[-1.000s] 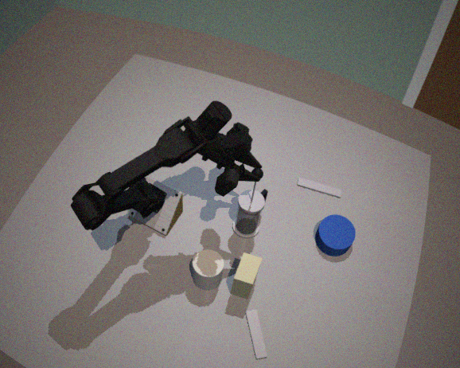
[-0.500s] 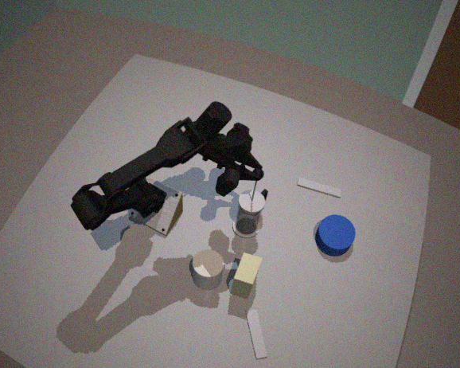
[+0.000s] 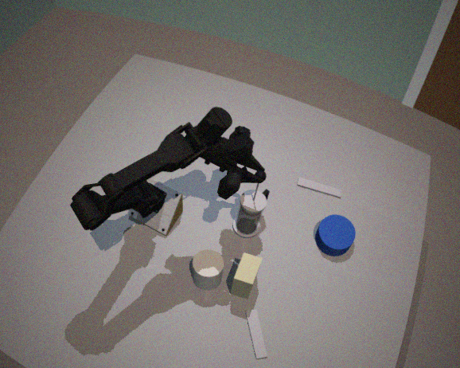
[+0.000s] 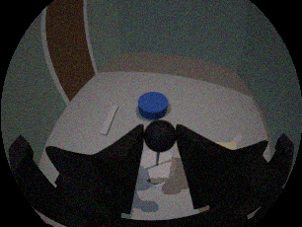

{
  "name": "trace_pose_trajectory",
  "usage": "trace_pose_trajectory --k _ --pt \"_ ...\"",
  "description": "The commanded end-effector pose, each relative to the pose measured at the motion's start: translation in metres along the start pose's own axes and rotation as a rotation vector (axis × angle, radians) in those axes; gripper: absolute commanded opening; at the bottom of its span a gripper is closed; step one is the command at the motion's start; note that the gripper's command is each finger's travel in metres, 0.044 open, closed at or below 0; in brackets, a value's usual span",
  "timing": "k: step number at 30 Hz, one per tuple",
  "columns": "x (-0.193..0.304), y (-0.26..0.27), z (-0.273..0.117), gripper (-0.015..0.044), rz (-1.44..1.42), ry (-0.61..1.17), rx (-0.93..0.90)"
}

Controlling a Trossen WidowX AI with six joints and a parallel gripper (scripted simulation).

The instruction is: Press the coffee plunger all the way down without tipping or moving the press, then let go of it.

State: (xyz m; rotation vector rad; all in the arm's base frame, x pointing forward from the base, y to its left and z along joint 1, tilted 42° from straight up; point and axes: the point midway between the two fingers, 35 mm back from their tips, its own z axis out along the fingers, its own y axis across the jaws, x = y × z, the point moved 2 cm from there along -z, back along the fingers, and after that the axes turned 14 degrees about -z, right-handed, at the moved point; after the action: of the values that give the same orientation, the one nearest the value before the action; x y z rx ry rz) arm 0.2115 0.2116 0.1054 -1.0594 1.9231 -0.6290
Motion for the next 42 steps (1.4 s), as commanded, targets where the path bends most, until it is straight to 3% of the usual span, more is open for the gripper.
trace_pose_trajectory --k 1,42 --pt "0.018 0.005 0.008 0.0117 -0.023 0.033 -0.011" --pt "0.063 0.014 0.05 0.0117 -0.025 0.029 -0.007"
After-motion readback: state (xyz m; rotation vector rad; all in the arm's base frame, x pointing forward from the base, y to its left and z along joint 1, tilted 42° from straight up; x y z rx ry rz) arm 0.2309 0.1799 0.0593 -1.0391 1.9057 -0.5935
